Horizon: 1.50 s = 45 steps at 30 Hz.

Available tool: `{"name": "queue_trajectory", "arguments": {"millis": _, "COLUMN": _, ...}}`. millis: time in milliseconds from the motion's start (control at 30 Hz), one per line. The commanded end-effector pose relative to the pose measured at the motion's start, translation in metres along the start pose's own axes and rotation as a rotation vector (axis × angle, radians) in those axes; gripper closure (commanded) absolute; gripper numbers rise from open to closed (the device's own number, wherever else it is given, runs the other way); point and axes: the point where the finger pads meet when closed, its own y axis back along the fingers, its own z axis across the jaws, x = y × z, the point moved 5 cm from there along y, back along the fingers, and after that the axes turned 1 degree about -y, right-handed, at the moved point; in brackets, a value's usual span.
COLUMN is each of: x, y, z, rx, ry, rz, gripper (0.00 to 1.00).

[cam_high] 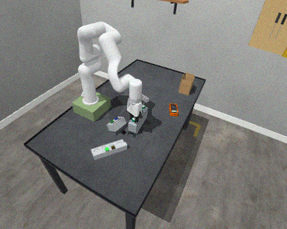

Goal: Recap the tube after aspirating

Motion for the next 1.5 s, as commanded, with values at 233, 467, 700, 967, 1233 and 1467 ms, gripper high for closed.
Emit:
{"name": "queue_trajectory", "arguments": {"millis": 233, "x": 0.0000, "y": 0.0025, "z": 0.0014, "rx": -0.004, "ry": 0.395, "rz": 0.006, "gripper": 0.54}}
{"name": "queue_trajectory", "arguments": {"millis": 467, "x": 0.0000, "y": 0.0025, "z": 0.0014, "rx": -0.005, "ry": 0.595, "rz": 0.006, "gripper": 0.54}}
{"name": "queue_trajectory", "arguments": {"millis": 700, "x": 0.0000, "y": 0.0025, "z": 0.0014, "rx": -0.005, "ry": 0.781, "rz": 0.006, "gripper": 0.54}}
{"name": "queue_trajectory", "arguments": {"millis": 967, "x": 0.0000, "y": 0.0025, "z": 0.0014, "rx": -0.005, "ry": 0.781, "rz": 0.006, "gripper": 0.54}}
{"name": "queue_trajectory", "arguments": {"millis": 1233, "x": 0.0000, "y": 0.0025, "z": 0.0014, "rx": -0.005, "ry": 0.781, "rz": 0.006, "gripper": 1.00}}
{"name": "queue_trajectory", "arguments": {"millis": 1467, "x": 0.0000, "y": 0.0025, "z": 0.0014, "rx": -0.005, "ry": 0.781, "rz": 0.006, "gripper": 1.00}}
